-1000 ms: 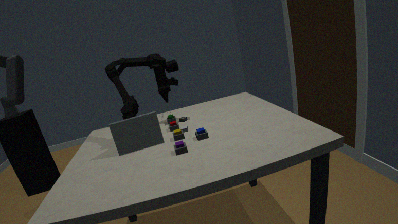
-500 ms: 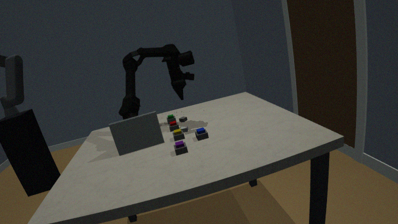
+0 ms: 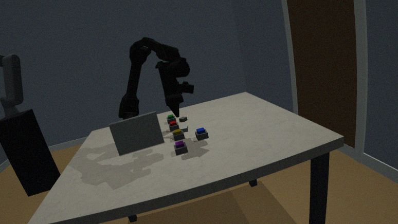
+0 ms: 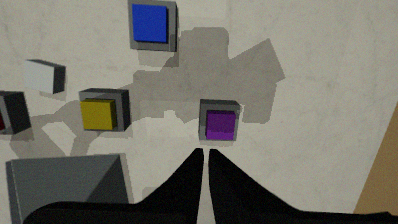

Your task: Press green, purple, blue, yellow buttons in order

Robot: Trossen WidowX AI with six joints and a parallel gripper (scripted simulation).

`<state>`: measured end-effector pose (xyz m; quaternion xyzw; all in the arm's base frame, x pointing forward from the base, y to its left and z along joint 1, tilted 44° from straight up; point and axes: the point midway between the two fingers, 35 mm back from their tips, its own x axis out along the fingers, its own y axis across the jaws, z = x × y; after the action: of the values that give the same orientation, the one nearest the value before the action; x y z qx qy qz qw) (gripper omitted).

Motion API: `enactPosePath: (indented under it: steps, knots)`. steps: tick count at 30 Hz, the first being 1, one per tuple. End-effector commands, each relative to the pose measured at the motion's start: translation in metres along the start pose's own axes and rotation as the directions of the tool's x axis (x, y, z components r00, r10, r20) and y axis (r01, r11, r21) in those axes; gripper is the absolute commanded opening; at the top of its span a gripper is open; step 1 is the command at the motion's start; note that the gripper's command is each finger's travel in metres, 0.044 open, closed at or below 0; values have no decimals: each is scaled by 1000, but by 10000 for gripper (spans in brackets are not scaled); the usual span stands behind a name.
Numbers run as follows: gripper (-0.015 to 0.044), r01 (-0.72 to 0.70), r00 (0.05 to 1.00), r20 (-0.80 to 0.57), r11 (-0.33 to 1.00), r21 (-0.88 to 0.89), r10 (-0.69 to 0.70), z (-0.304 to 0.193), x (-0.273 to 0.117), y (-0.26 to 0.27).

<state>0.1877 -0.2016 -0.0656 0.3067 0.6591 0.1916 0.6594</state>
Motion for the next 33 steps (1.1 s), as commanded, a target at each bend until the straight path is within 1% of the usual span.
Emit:
enactPosePath:
  steps: [1,7,12,18,33]
  knots:
    - [20,-25,1000,-3,999,-20,25,-20,11,-29]
    - [20,-25,1000,-3,999,-21,24,-20,13,-29]
    - [20,-26,1000,-2,999,-21,26,-20,70,-27]
    - [20,-26,1000,-2,999,-21,26,-20,74,-27]
    - [20,-27,1000,-2,999,-22,27,-20,99,-26]
